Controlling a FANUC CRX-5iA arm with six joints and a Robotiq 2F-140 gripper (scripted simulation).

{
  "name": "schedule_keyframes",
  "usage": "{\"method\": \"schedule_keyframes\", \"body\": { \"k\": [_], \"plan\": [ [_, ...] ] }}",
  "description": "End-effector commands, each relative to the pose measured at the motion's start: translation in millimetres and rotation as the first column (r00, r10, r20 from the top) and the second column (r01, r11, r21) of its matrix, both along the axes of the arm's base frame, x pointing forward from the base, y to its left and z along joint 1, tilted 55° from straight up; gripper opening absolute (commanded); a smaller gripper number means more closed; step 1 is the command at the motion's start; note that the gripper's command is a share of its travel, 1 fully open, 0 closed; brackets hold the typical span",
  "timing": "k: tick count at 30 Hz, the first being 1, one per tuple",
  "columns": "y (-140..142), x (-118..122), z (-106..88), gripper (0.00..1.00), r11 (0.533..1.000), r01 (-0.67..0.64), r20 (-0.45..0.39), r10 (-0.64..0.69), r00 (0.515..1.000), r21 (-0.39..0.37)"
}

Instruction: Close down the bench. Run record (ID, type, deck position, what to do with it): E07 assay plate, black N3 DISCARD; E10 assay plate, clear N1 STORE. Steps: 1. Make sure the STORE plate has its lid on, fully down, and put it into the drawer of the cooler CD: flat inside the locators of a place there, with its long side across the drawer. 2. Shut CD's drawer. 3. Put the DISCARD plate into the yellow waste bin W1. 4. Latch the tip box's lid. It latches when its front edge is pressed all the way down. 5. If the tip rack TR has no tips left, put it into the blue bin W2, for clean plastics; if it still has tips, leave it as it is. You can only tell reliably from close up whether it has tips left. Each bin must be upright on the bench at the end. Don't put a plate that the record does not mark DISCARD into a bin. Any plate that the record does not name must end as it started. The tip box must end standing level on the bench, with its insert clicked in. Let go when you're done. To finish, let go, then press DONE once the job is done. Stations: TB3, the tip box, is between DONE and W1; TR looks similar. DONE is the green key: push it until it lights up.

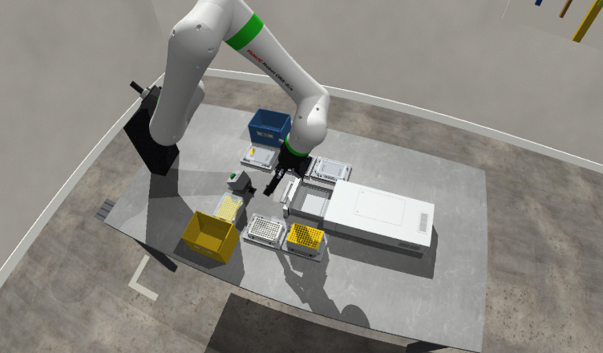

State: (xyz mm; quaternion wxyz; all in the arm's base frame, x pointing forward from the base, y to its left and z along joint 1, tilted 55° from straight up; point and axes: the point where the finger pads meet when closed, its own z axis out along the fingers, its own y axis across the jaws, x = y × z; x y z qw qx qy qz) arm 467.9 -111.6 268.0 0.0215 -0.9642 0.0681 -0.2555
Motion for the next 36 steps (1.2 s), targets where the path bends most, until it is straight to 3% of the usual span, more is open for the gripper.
{"method": "schedule_keyframes", "body": {
  "k": [1, 11, 36],
  "plan": [
    [3.4, 5.5, 5.7, 0.88, 1.000, 0.001, 0.001, -0.001, 1.000, -0.001],
    [20.3, 30.4, 28.7, 0.88, 1.000, 0.001, 0.001, -0.001, 1.000, -0.001],
    [19.4, 44.4, 18.7, 0.88, 1.000, 0.001, 0.001, -0.001, 1.000, -0.001]
  ]
}}
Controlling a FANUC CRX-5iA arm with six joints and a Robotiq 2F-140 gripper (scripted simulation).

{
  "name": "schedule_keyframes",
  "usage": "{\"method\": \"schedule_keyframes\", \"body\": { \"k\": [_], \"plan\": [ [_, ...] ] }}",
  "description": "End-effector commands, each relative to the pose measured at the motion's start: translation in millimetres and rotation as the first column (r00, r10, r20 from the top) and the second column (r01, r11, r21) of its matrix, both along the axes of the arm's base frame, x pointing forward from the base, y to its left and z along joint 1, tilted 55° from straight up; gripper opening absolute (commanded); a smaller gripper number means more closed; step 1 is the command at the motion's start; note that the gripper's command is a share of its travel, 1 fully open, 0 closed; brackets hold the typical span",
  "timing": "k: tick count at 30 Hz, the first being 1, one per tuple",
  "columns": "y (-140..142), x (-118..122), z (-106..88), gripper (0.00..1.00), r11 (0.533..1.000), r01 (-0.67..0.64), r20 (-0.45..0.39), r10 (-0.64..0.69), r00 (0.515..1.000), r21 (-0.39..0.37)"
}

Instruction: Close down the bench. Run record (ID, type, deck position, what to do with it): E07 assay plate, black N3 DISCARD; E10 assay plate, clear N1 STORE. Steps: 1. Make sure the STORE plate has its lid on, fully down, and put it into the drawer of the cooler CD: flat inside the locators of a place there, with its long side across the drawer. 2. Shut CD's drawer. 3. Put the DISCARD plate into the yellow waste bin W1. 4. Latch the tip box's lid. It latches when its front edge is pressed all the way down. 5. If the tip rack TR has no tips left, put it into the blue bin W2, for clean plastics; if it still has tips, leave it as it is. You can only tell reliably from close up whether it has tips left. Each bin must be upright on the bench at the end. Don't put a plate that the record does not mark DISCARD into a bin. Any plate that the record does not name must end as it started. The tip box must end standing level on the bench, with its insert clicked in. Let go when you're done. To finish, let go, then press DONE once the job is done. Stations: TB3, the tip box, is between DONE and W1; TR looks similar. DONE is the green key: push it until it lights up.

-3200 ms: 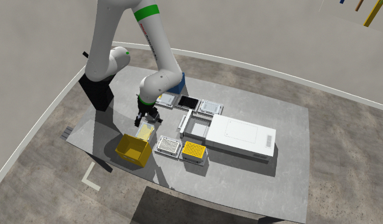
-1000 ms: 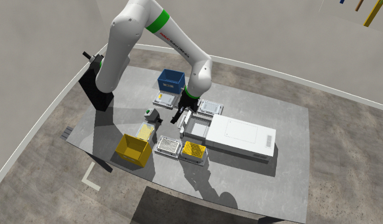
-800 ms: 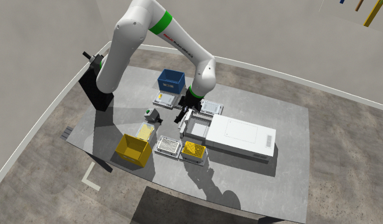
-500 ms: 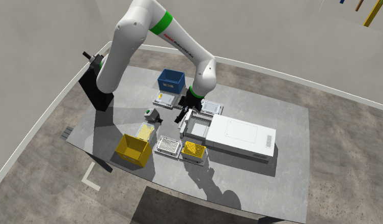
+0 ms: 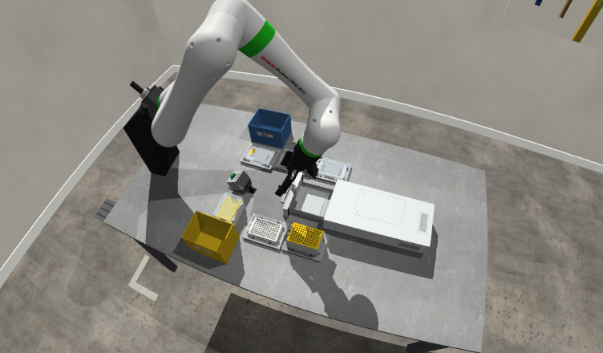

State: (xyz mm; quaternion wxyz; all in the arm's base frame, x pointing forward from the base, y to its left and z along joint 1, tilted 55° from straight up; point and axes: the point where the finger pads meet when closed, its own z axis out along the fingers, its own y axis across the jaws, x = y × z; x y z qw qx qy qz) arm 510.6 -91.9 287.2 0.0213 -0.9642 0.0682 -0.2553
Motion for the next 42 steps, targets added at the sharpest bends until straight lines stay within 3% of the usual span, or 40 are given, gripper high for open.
{"method": "schedule_keyframes", "body": {
  "k": [1, 42],
  "plan": [
    [-0.3, 2.7, -1.2, 0.88, 1.000, 0.000, 0.001, 0.000, 1.000, 0.000],
    [-3.0, 42.8, -29.8, 0.88, 1.000, 0.000, 0.001, 0.000, 1.000, 0.000]
  ]
}}
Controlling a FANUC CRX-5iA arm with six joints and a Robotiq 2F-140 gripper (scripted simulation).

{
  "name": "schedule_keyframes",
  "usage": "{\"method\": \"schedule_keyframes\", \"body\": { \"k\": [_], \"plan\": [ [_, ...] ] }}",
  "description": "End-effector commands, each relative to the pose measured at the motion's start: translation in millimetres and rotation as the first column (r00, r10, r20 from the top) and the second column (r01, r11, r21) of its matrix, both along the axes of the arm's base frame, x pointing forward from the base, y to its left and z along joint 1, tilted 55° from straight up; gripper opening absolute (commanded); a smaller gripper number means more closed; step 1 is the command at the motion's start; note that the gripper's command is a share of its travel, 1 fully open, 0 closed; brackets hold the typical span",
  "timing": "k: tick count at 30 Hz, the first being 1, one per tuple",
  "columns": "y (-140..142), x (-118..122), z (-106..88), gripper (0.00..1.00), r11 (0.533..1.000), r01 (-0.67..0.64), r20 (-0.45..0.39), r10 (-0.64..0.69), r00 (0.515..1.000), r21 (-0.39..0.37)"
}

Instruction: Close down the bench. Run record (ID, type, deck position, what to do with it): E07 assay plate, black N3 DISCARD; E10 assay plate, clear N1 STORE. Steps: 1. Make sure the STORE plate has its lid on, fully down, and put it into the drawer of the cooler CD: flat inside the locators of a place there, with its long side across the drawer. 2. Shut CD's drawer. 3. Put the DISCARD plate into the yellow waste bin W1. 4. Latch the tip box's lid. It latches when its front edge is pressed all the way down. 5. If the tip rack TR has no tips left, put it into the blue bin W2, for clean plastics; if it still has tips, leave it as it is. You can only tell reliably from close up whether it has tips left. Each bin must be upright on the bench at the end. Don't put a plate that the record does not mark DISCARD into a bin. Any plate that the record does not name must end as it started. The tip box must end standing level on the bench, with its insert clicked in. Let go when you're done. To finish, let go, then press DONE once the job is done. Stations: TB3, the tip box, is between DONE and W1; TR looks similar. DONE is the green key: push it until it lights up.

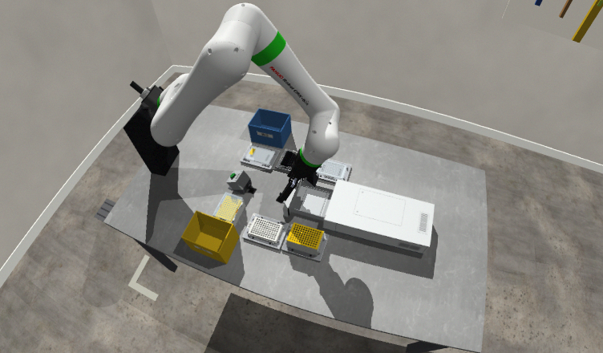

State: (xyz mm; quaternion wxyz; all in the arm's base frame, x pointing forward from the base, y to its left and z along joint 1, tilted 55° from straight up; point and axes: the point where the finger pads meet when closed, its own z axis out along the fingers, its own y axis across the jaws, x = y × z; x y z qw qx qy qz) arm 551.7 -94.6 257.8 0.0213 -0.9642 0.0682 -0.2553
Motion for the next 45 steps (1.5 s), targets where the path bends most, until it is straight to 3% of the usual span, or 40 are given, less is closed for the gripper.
{"method": "schedule_keyframes", "body": {
  "k": [1, 27, 28, 45],
  "plan": [
    [-0.4, 2.9, -1.2, 0.88, 1.000, 0.000, 0.001, 0.000, 1.000, 0.000],
    [-1.7, 20.7, -11.9, 0.88, 1.000, 0.000, 0.001, 0.000, 1.000, 0.000],
    [-1.8, 20.8, -11.7, 0.78, 1.000, 0.000, 0.001, 0.000, 1.000, 0.000],
    [-2.3, 23.1, -8.4, 0.78, 1.000, 0.000, 0.001, 0.000, 1.000, 0.000]
  ]
}}
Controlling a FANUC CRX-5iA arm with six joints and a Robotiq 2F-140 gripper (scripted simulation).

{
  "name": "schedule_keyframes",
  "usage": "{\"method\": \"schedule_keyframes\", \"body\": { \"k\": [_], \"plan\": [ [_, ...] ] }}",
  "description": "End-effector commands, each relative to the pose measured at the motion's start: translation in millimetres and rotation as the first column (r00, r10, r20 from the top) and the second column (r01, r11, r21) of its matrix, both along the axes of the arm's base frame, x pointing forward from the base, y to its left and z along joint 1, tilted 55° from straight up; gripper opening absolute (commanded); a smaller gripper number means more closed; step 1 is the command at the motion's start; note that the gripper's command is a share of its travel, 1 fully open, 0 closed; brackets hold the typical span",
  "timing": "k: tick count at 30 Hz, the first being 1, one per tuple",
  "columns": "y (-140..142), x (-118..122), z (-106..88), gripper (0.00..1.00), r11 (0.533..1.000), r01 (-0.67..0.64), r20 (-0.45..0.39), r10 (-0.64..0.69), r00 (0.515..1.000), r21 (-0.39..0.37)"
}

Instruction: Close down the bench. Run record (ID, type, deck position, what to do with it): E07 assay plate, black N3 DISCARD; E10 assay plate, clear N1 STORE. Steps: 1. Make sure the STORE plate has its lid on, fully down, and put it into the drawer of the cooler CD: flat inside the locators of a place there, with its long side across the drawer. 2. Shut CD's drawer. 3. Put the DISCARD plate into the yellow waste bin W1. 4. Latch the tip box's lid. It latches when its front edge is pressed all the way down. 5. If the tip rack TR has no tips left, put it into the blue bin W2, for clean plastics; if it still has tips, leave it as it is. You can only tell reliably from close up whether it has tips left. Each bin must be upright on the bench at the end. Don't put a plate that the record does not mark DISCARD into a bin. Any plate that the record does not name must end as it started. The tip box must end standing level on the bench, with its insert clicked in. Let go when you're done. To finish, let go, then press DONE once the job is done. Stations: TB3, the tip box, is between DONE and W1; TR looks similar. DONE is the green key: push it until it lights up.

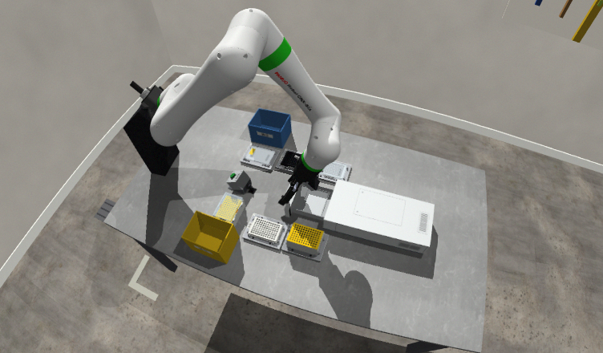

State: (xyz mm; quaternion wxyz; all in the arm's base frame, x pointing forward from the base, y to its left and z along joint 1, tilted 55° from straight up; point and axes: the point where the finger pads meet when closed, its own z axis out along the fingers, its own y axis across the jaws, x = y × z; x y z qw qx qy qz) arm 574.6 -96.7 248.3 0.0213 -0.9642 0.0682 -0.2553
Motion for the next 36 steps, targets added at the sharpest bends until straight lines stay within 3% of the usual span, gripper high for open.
{"method": "schedule_keyframes", "body": {
  "k": [1, 36],
  "plan": [
    [-0.2, 0.4, 1.3, 0.78, 1.000, 0.000, 0.001, 0.000, 1.000, 0.000],
    [-1.3, 5.1, 8.0, 0.78, 1.000, 0.000, 0.001, 0.000, 1.000, 0.000]
  ]
}}
